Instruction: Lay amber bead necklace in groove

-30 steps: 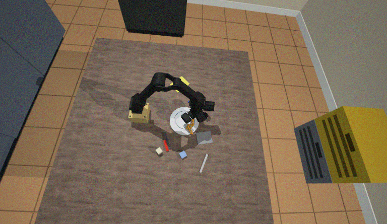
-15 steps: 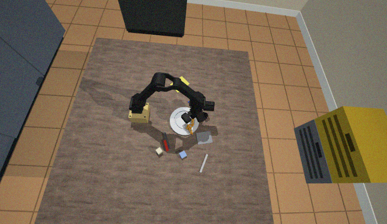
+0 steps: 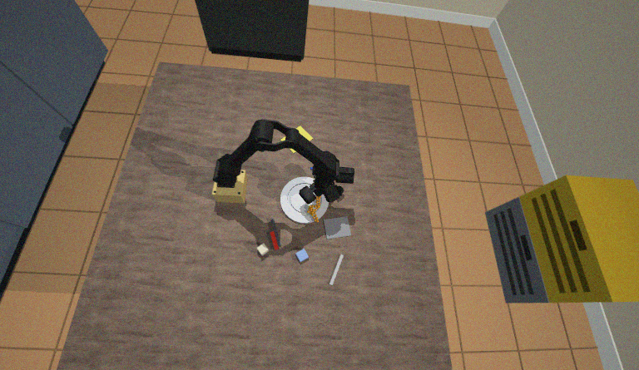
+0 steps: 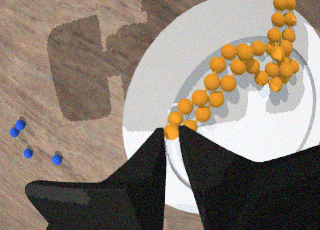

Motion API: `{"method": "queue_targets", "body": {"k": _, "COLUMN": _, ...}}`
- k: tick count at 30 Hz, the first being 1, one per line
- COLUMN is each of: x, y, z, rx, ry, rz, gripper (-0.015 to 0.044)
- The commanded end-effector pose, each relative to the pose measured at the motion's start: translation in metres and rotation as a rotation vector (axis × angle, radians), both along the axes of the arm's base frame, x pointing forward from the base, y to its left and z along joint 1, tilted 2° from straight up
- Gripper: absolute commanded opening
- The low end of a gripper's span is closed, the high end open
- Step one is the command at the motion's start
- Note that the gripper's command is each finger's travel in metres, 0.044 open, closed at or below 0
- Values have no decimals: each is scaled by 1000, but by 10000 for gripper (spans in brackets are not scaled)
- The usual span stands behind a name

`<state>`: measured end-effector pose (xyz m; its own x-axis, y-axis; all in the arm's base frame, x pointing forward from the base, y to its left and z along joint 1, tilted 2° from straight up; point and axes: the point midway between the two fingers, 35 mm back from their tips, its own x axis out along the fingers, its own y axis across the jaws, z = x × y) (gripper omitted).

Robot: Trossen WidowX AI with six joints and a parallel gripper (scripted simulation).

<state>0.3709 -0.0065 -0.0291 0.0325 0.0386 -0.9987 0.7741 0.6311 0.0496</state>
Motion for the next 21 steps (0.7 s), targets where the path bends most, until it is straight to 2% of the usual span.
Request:
{"method": "queue_targets", "body": {"k": 1, "x": 0, "y": 0, "z": 0, "rx": 0, "ry": 0, "rz": 0, "gripper": 26}}
{"method": "queue_targets", "body": {"k": 16, "x": -3, "y": 0, "z": 3, "rx": 1, "ry": 13, "rz": -3, "gripper": 420}}
{"method": "queue_targets", "body": {"k": 17, "x": -1, "y": 0, "z": 2, "rx": 1, "ry": 4, "rz": 0, "gripper": 440}}
{"method": "queue_targets", "body": {"k": 21, "x": -1, "y": 0, "z": 2, "rx": 1, "ry": 4, "rz": 0, "gripper": 440}}
